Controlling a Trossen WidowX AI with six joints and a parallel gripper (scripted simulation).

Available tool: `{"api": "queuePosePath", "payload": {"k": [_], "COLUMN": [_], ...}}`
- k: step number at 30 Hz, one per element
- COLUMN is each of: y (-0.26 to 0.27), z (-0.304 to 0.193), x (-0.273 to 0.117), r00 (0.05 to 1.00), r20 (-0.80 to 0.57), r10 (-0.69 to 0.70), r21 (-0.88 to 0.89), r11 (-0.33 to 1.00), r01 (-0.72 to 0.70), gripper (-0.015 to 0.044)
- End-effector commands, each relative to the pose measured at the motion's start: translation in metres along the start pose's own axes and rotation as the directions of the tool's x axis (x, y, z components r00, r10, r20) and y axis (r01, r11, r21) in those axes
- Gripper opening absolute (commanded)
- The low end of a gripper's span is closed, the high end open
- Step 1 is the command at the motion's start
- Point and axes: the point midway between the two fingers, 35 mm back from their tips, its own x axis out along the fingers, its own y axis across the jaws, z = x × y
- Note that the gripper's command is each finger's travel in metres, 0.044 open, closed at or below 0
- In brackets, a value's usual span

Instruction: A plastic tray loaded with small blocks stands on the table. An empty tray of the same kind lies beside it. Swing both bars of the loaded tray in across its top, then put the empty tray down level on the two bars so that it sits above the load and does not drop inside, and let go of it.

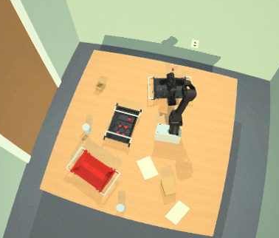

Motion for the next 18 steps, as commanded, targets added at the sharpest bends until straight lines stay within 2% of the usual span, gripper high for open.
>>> {"api": "queuePosePath", "payload": {"k": [1,12,18], "y": [0.002,0.001,-0.001], "z": [0.0,0.001,0.003], "x": [0.0,-0.001,-0.025], "r00": [1.0,1.0,1.0], "r20": [0.002,0.003,0.004], "r10": [0.007,0.007,0.01], "r21": [-0.006,-0.006,-0.004], "r11": [1.0,1.0,1.0], "r01": [-0.007,-0.007,-0.01], "gripper": [0.0087,0.0013,0.0]}}
